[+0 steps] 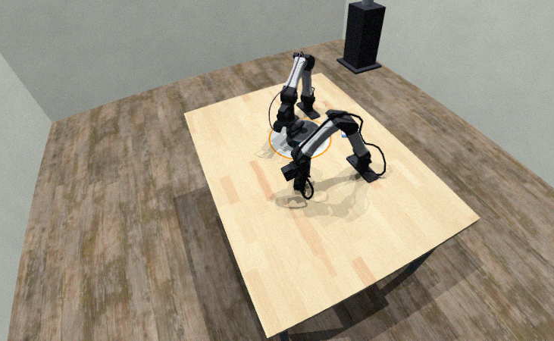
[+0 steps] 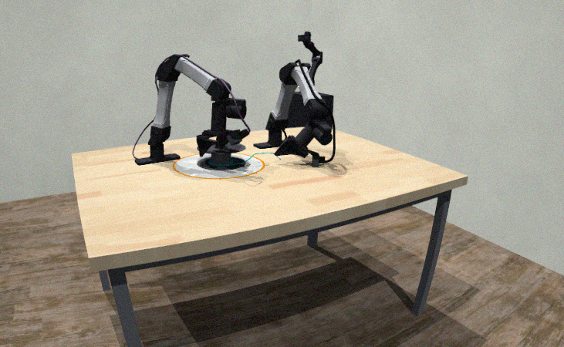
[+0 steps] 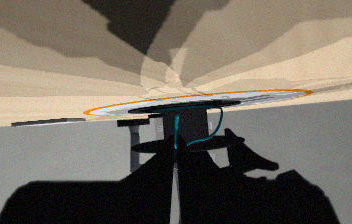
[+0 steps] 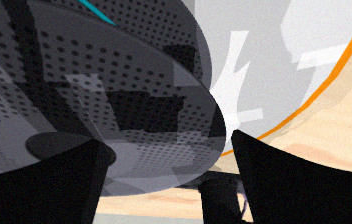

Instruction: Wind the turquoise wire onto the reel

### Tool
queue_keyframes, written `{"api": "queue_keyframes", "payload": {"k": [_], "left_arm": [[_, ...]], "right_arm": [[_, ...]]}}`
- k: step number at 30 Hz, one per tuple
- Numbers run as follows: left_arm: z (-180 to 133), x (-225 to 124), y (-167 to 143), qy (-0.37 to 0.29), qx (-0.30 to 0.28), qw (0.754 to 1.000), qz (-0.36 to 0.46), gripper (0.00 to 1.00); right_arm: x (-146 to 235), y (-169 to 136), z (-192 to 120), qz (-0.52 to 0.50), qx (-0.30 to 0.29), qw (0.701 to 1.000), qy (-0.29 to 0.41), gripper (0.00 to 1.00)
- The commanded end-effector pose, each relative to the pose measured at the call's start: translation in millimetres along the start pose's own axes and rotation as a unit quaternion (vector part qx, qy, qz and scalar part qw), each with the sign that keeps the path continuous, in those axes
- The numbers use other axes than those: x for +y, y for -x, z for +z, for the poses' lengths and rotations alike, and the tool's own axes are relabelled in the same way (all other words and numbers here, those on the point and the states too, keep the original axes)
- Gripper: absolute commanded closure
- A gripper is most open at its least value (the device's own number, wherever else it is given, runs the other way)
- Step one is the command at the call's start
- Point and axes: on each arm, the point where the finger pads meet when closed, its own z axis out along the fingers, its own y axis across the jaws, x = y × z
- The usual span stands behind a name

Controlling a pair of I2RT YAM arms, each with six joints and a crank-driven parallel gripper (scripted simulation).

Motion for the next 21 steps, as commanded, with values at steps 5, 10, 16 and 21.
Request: {"api": "queue_keyframes", "payload": {"k": [5,10,16,21], "left_arm": [[-2,9,-8,0.004,0.013,1.0,-0.006,1.0],[-3,9,-6,0.004,0.013,1.0,-0.006,1.0],[-7,10,1,0.004,0.003,1.0,-0.006,1.0],[-11,9,9,0.005,-0.004,1.0,-0.008,1.0]], "right_arm": [[7,12,0,-0.009,-0.016,1.0,0.008,0.0],[7,13,-5,-0.009,-0.016,1.0,0.008,0.02],[7,13,-5,-0.009,-0.016,1.0,0.008,0.1],[7,13,-5,-0.009,-0.016,1.0,0.008,0.17]]}}
